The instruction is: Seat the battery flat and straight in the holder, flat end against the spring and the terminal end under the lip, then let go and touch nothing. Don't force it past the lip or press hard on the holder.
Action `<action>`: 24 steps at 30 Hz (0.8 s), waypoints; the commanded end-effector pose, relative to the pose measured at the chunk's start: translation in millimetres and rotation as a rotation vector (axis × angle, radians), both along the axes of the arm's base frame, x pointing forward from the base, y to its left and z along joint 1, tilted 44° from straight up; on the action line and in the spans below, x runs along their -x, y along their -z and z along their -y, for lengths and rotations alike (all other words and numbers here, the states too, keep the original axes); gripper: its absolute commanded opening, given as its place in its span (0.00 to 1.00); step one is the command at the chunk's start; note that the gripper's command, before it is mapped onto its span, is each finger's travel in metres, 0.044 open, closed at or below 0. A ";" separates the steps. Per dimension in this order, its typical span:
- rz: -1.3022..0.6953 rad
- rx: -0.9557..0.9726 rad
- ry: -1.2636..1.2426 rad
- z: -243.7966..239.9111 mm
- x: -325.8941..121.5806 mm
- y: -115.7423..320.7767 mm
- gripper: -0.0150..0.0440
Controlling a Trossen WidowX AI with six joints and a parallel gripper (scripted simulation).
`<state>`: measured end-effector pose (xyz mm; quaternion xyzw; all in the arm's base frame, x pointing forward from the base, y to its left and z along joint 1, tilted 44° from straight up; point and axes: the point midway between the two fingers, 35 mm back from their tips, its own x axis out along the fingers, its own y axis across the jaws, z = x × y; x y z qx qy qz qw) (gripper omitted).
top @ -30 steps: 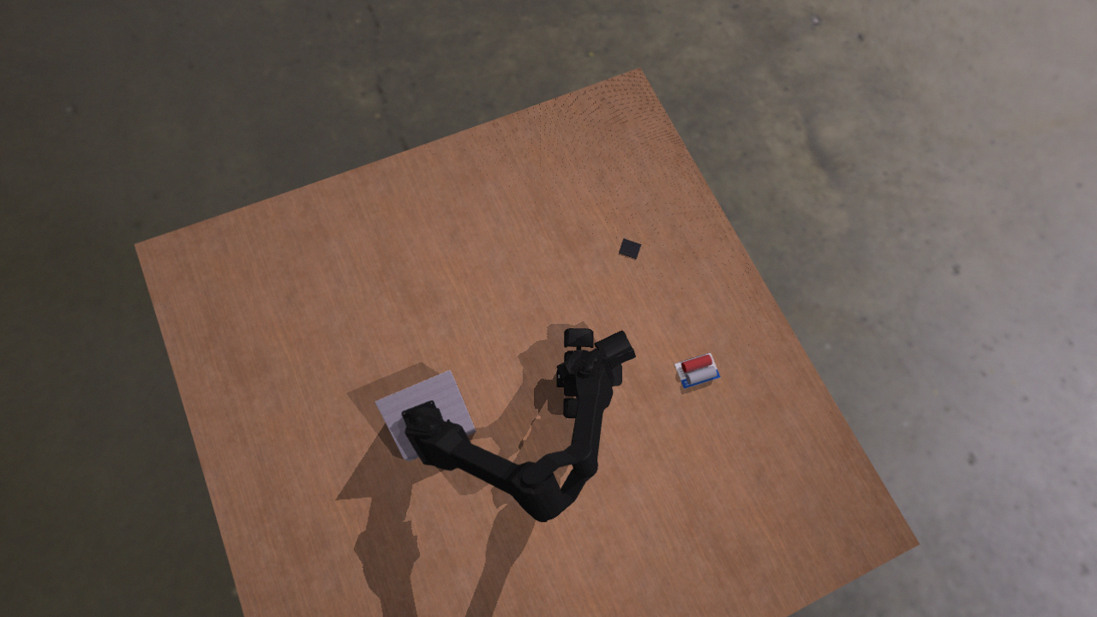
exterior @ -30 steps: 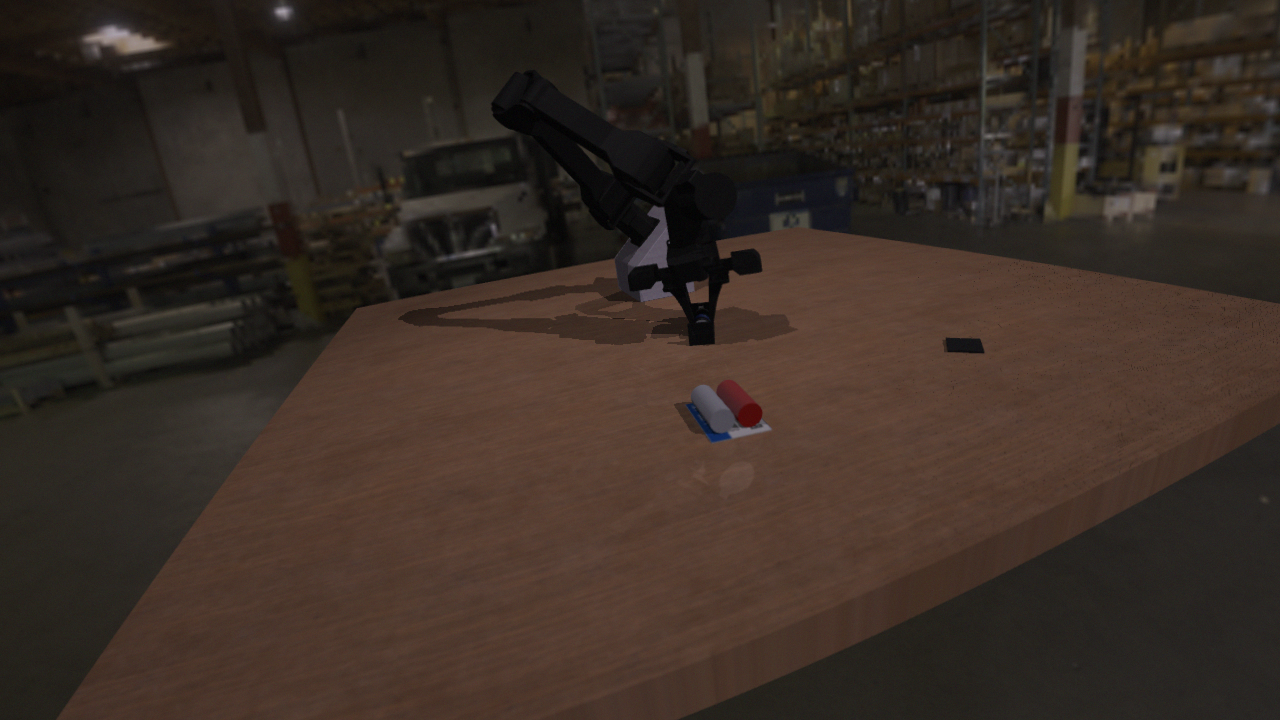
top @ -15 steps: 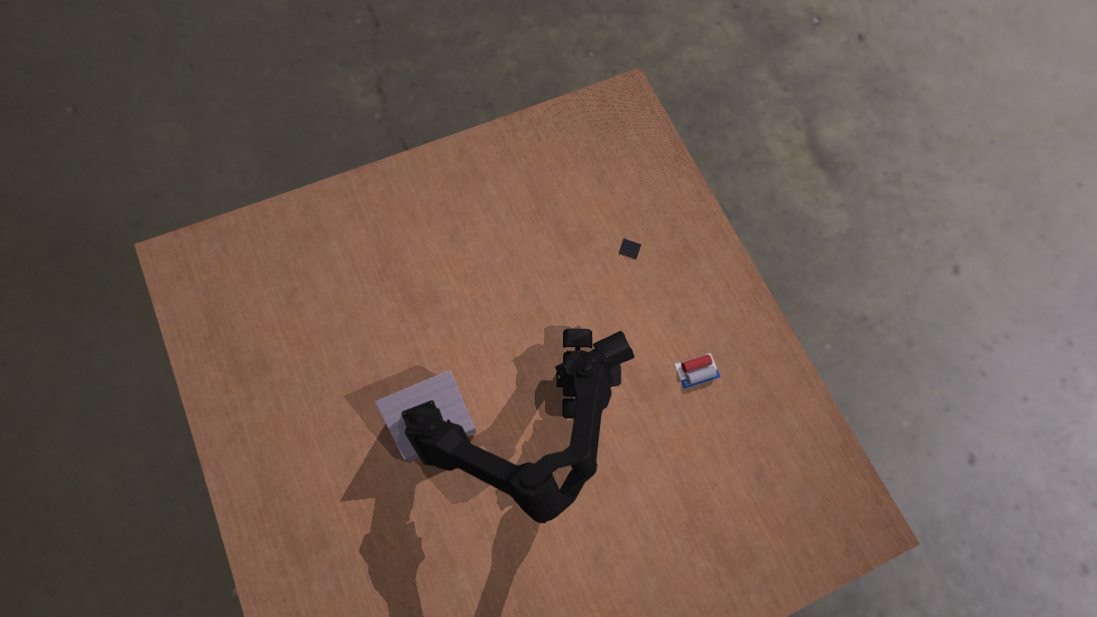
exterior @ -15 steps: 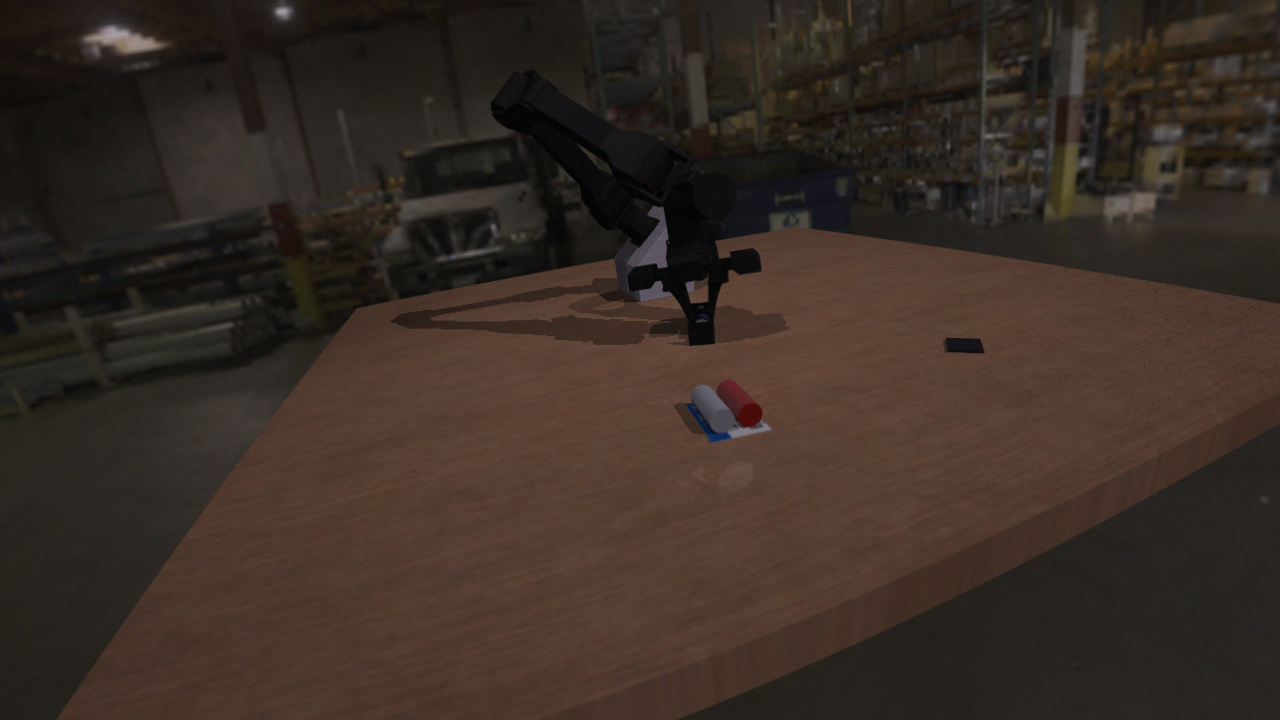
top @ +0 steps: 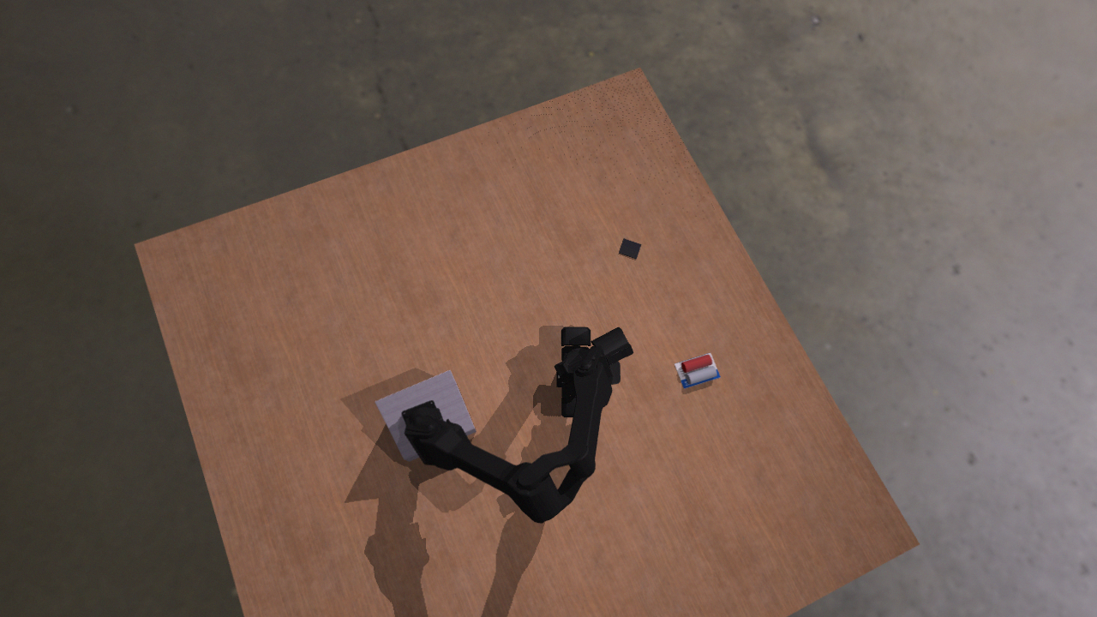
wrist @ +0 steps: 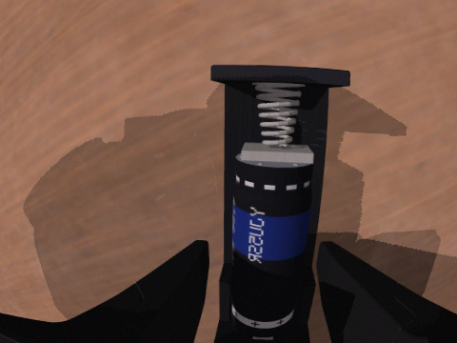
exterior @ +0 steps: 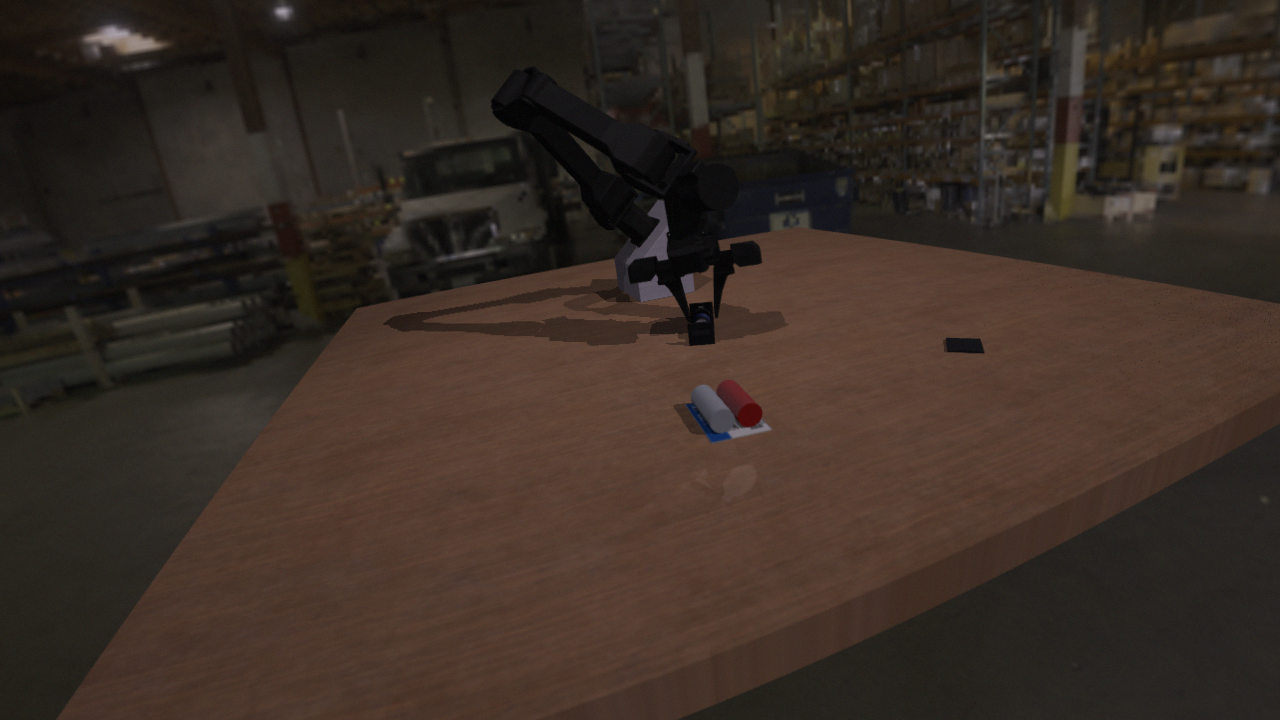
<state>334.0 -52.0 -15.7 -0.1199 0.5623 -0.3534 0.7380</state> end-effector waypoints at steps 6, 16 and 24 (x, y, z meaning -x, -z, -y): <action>0.007 -0.004 0.001 -18.1 -1.6 -17.4 0.74; 0.015 -0.006 0.007 -56.5 4.8 -53.9 1.00; 0.015 -0.006 0.007 -56.5 4.8 -53.9 1.00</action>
